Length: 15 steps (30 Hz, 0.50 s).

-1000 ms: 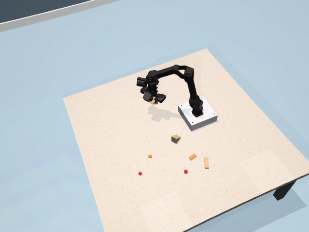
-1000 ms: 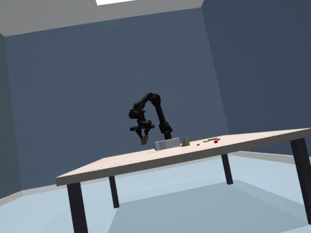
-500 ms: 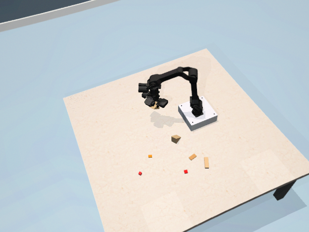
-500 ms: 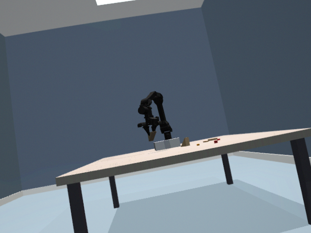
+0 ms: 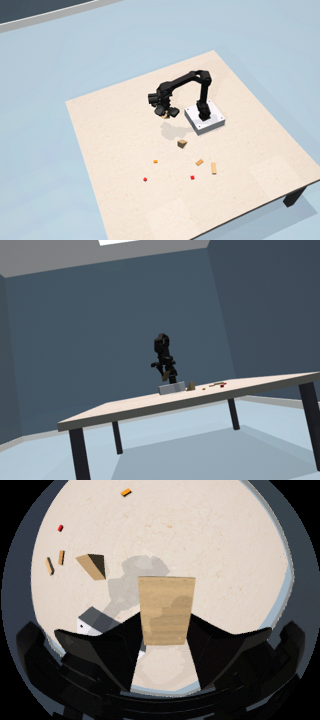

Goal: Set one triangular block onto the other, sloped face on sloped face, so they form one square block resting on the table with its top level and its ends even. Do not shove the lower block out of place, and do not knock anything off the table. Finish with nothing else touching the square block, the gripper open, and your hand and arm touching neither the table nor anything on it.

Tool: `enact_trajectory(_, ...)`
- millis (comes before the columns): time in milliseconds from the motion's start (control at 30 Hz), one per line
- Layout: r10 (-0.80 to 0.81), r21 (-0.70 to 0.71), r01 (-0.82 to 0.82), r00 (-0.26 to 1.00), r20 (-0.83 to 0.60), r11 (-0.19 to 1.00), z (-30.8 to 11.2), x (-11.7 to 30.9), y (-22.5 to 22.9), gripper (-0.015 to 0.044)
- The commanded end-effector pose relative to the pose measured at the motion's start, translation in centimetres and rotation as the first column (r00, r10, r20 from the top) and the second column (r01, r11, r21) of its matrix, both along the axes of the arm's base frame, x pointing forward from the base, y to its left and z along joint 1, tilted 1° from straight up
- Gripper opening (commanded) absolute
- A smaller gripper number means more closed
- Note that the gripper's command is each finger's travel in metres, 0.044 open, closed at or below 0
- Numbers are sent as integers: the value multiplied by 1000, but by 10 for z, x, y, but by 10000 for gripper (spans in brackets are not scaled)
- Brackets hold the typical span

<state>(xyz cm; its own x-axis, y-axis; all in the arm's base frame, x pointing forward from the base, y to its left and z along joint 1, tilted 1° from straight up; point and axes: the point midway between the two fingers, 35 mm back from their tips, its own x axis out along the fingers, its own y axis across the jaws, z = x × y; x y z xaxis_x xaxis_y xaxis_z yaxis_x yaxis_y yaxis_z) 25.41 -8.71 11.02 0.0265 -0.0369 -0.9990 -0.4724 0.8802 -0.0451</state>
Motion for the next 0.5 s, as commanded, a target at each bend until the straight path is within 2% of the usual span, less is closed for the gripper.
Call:
enact_trajectory(0, -3, 8, 3, 1000, -4, 1000, 3, -6, 22, 0)
enact_trajectory(467, -3, 13, 3, 1000, -6, 1000, 12, -30, 82, 0)
